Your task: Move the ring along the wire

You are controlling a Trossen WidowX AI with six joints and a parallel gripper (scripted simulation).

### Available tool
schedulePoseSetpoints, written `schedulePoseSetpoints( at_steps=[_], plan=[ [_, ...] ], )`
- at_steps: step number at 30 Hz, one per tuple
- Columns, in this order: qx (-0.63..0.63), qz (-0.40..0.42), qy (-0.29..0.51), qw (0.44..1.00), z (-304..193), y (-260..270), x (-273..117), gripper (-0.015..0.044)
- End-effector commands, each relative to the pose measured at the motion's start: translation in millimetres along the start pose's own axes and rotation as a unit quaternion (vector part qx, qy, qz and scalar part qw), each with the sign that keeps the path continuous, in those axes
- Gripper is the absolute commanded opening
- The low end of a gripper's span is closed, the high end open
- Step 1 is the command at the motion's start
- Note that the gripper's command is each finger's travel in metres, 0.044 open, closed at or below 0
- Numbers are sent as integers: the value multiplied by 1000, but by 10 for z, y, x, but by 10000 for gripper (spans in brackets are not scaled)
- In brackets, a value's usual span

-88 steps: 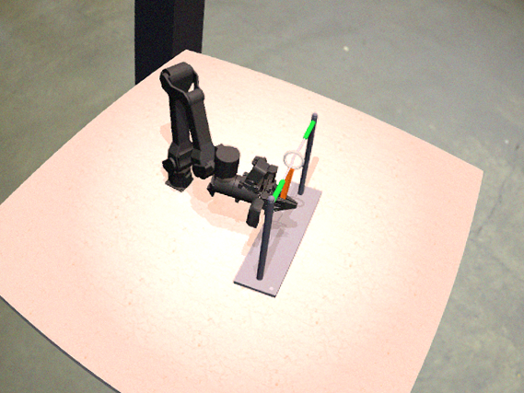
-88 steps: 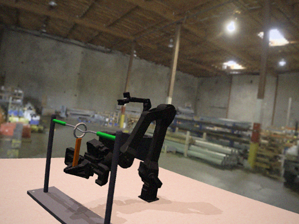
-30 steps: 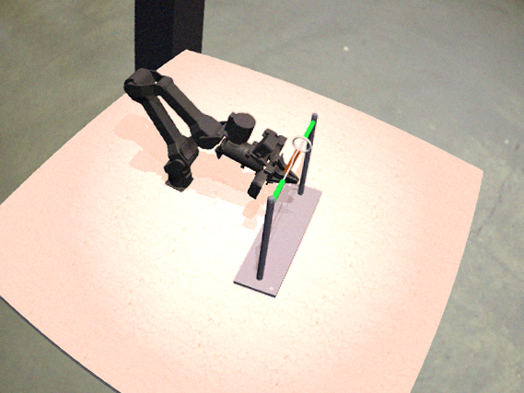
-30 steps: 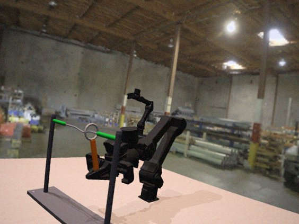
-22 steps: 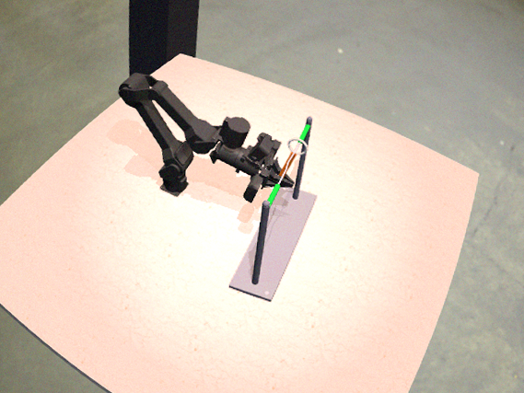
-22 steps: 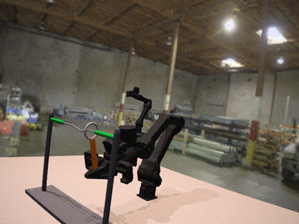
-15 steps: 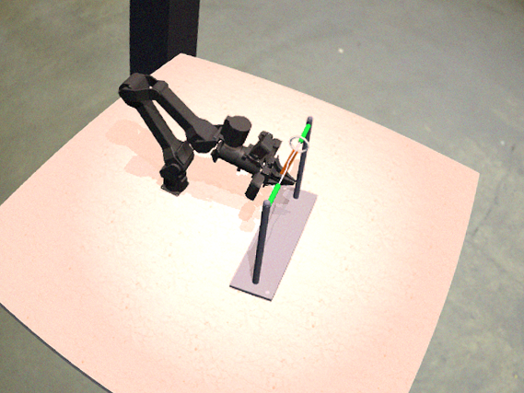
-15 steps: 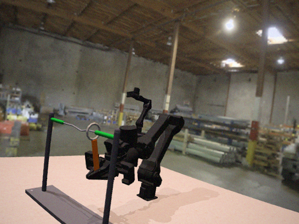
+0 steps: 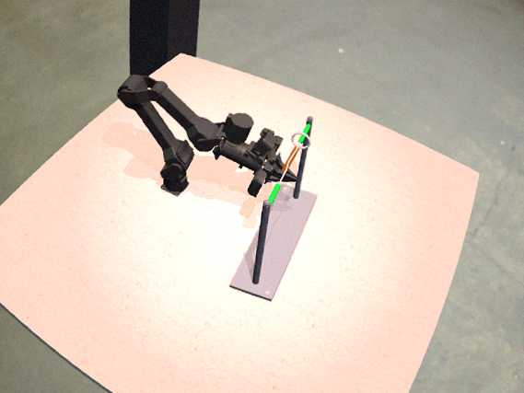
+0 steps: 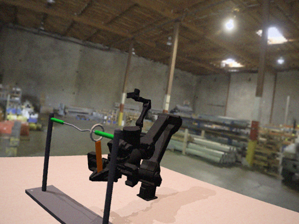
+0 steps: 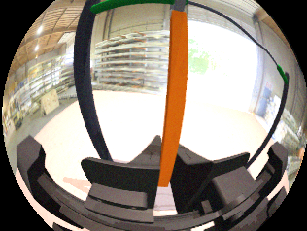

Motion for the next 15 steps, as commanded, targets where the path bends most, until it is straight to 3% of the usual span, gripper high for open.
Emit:
schedulePoseSetpoints(
  at_steps=[1, 15],
  plan=[
    [2, -1, -1, 1000, 1, 34, 4, -150],
    [2, 2, -1, 1000, -32, 125, 17, -150]
  ],
)
Point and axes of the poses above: the point midway between the two fingers, 35 mm back from their tips, its own x axis out along the fingers, its own y axis across the jaws, z = x × y, the point moved 8 cm from there along -x, back along the fingers, and after that the axes turned 5 degrees about x, right-handed, at the moved point
